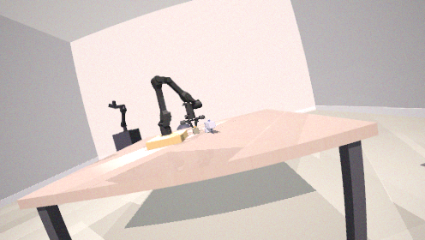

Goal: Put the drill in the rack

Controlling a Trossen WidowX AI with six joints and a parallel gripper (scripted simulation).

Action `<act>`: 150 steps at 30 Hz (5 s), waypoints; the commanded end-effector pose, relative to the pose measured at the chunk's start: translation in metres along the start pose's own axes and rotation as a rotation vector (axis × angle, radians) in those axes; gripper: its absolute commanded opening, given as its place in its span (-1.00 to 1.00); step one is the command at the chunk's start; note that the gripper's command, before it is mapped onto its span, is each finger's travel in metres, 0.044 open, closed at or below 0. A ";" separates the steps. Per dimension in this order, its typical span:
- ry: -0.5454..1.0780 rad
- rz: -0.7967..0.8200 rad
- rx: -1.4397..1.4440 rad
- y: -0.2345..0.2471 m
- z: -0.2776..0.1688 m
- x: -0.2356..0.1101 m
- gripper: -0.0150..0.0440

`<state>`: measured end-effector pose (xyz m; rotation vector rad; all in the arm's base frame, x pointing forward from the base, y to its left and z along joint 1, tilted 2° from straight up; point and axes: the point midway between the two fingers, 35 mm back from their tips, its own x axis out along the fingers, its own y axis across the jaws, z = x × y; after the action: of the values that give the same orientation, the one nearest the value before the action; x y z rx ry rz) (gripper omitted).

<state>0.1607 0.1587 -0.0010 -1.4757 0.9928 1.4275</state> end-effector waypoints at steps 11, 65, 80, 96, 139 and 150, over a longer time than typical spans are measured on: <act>0.017 0.009 0.000 0.001 -0.004 0.007 -0.49; 0.017 0.009 0.000 0.001 -0.004 0.007 -0.49; 0.017 0.009 0.000 0.001 -0.004 0.007 -0.49; -0.002 0.000 -0.001 0.000 0.000 0.000 0.04; -0.248 -0.244 -0.017 -0.043 0.052 -0.122 1.00; -0.515 -0.536 0.017 -0.077 0.084 -0.207 1.00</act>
<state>0.1951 0.2480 0.1743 -1.2166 0.4037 1.3037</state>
